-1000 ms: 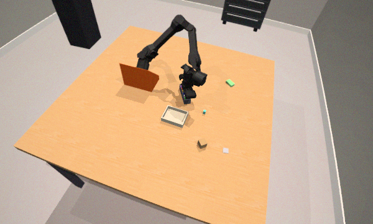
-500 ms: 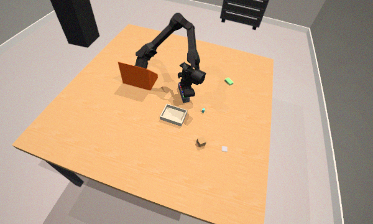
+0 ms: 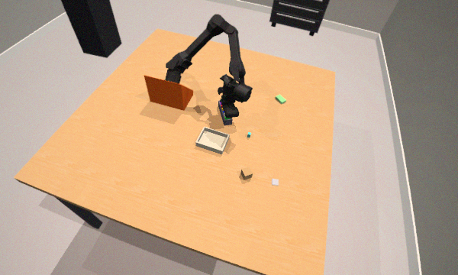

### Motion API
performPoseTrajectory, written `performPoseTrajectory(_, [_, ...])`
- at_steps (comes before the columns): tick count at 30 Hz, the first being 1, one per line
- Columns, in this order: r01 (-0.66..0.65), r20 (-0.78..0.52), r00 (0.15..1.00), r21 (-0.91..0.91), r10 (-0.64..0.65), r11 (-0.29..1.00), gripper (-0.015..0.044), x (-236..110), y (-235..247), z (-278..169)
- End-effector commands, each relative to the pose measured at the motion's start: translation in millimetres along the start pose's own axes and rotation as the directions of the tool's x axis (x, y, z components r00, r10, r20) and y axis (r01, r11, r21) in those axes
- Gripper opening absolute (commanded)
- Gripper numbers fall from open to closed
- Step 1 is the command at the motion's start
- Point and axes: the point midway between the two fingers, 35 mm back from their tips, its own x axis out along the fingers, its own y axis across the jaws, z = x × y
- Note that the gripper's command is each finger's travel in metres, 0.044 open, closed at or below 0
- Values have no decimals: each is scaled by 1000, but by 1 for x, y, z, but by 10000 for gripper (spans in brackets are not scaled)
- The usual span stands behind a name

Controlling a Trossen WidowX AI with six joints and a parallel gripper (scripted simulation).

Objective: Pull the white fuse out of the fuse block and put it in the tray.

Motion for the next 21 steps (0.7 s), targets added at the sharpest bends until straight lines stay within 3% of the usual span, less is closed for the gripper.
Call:
performPoseTrajectory(1, [4,0,1000,-5,-4,1000,0,-3,-1,1])
performPoseTrajectory(21, [4,1,1000,-3,-4,1000,0,-13,-1,1])
